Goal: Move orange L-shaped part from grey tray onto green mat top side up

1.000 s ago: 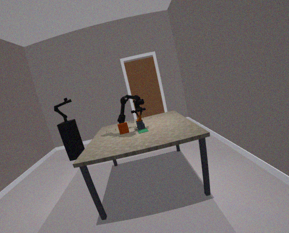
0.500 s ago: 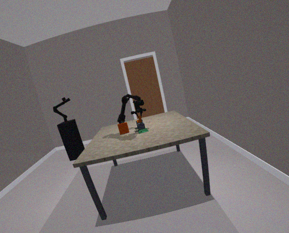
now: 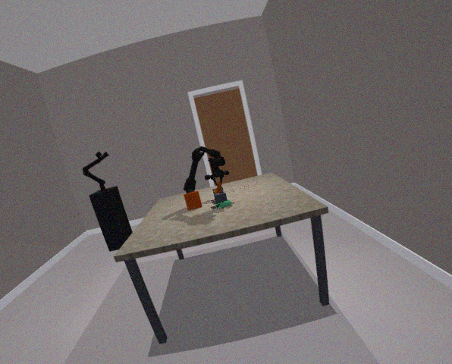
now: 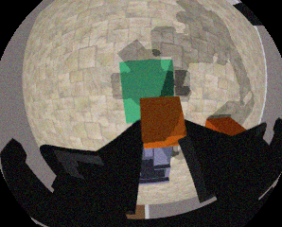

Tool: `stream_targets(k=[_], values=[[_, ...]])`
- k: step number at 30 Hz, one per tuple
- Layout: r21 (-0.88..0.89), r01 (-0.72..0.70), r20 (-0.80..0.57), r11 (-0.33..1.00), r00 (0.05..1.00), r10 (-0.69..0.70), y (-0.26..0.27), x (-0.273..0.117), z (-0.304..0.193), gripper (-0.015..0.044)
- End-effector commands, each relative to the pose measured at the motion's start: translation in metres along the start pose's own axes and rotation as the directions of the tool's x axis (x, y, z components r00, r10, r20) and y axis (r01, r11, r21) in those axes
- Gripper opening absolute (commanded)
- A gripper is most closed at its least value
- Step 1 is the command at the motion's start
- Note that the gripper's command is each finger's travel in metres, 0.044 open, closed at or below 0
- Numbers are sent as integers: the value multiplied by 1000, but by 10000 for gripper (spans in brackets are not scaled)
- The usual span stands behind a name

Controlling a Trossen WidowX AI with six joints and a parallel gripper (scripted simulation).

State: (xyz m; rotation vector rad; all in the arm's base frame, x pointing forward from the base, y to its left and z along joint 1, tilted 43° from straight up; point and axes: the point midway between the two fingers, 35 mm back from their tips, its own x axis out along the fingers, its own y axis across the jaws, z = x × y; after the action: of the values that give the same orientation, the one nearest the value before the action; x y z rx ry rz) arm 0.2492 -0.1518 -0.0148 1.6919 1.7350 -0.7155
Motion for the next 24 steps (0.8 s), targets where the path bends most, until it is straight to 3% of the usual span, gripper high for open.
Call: stream_targets(k=[1, 24], values=[[-4, 0, 6, 1000, 1000, 0, -1, -1, 20, 0], [-4, 0, 6, 1000, 1000, 0, -1, 23, 23, 0]])
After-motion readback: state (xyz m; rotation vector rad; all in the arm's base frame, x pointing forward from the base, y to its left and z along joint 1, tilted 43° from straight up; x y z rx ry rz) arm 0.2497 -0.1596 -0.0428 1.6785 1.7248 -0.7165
